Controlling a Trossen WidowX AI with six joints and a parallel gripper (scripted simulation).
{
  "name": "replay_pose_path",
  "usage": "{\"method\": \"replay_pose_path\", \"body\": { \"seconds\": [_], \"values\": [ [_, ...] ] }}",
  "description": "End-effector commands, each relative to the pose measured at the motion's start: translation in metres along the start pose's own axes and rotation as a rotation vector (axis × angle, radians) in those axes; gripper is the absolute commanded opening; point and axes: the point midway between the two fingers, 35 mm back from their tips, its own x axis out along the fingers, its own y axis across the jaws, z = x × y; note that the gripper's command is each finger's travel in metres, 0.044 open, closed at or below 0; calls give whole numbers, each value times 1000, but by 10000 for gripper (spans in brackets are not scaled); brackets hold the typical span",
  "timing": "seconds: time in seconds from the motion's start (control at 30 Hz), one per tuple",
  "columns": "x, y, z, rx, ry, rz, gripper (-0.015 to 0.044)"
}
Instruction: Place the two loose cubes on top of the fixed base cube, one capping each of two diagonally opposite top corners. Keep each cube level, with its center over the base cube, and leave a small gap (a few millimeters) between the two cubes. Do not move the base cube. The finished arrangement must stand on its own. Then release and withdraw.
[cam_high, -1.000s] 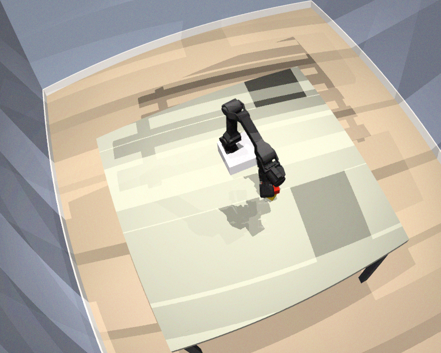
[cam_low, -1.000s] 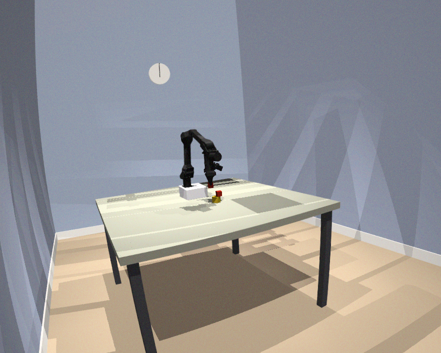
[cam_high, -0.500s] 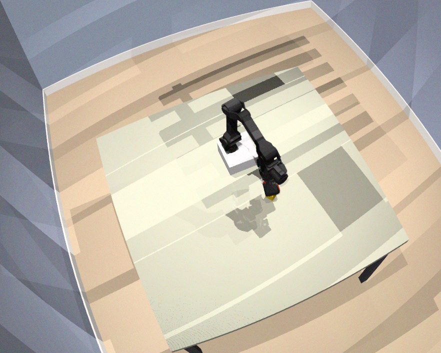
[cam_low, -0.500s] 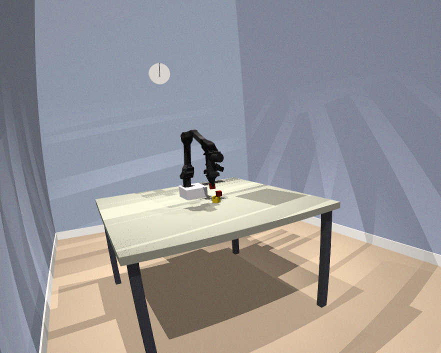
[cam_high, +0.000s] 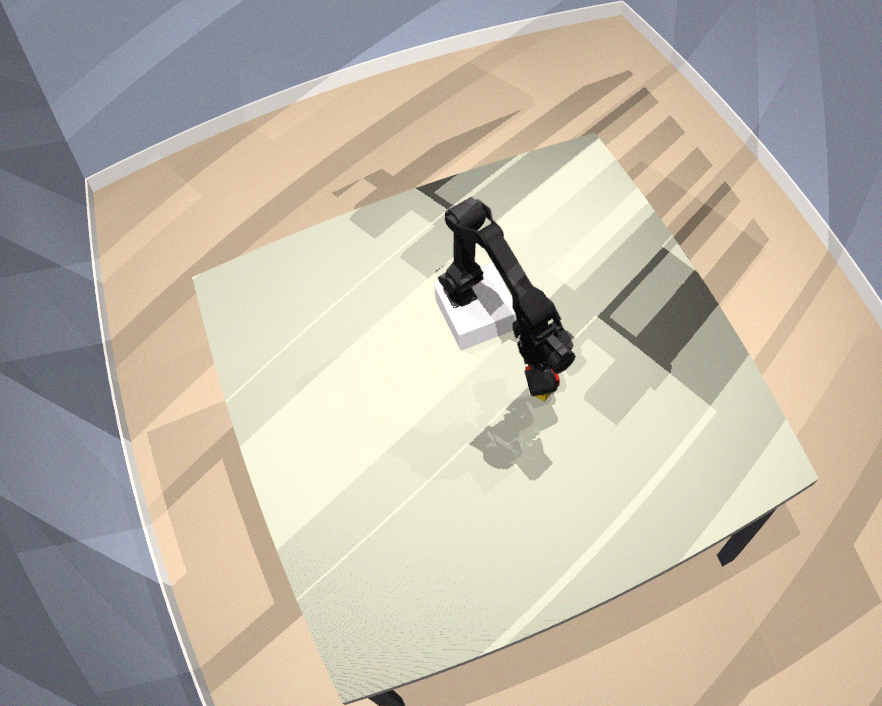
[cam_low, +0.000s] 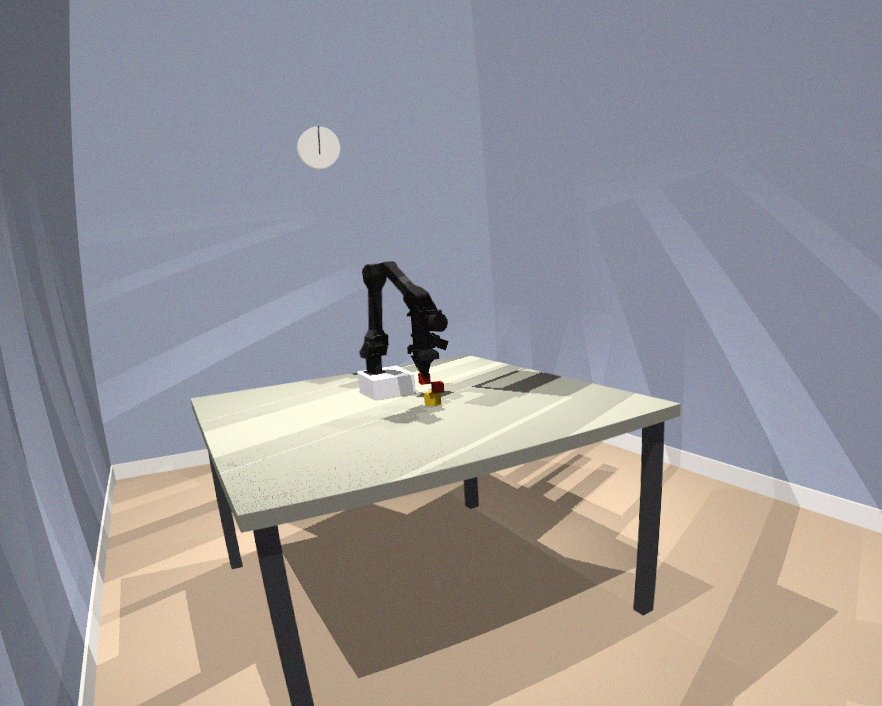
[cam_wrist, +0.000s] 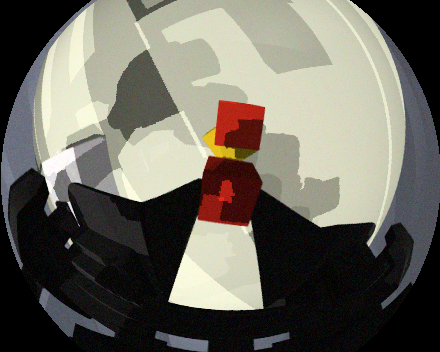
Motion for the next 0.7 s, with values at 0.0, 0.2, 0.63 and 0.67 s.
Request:
{"method": "replay_pose_path", "body": {
  "seconds": [0.0, 0.2, 0.63, 0.67],
  "values": [
    [2, 1, -1, -7, 5, 2, 105],
    [17, 0, 0, -5, 5, 2, 105],
    [30, -1, 0, -3, 5, 2, 105],
    [30, -1, 0, -3, 5, 2, 105]
  ]
}}
